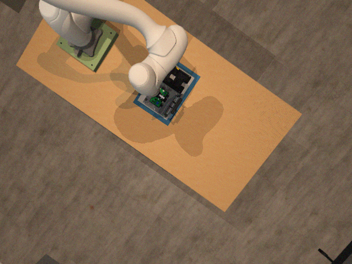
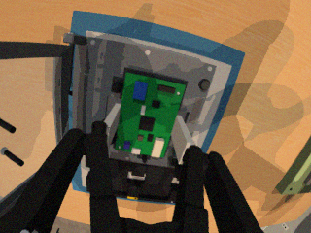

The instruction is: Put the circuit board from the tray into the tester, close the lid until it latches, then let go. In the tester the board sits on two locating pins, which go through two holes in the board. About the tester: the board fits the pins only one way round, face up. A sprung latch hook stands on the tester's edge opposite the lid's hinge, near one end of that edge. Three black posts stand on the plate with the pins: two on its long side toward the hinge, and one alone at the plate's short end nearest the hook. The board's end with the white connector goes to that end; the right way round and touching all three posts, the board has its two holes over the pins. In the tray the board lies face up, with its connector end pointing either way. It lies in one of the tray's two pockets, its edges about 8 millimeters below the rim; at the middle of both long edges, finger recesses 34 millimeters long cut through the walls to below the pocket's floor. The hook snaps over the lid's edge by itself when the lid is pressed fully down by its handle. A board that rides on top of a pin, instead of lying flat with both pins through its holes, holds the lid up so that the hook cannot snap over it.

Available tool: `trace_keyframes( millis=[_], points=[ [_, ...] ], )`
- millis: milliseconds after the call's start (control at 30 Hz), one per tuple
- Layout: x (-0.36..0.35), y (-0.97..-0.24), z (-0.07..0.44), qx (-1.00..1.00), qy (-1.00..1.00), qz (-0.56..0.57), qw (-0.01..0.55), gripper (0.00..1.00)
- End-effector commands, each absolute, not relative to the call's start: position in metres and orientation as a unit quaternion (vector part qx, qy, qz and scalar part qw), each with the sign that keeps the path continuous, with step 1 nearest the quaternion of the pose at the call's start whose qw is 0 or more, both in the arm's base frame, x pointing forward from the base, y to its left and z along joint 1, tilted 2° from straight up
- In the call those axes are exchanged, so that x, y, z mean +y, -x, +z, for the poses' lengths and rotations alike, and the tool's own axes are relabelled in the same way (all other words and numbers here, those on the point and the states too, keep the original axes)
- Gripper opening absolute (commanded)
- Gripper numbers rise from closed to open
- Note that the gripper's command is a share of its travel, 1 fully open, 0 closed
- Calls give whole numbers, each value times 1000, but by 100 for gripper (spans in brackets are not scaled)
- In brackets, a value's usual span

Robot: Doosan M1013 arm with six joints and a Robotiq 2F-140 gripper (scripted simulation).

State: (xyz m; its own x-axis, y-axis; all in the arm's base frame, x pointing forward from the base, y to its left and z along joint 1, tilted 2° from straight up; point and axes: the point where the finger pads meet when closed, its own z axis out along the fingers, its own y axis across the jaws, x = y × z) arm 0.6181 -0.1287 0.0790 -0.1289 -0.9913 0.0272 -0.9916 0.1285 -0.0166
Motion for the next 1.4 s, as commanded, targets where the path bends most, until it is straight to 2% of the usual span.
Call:
trace_keyframes(
  millis=[0, 1200, 1233, 1367],
  points=[
    [-129, -618, 79, -751, -660, 15, 5, 46],
    [-129, -618, 76, -751, -660, 15, 5, 46],
    [-129, -618, 76, -751, -660, 15, 5, 58],
    [-129, -618, 76, -751, -660, 15, 5, 58]
  ],
)
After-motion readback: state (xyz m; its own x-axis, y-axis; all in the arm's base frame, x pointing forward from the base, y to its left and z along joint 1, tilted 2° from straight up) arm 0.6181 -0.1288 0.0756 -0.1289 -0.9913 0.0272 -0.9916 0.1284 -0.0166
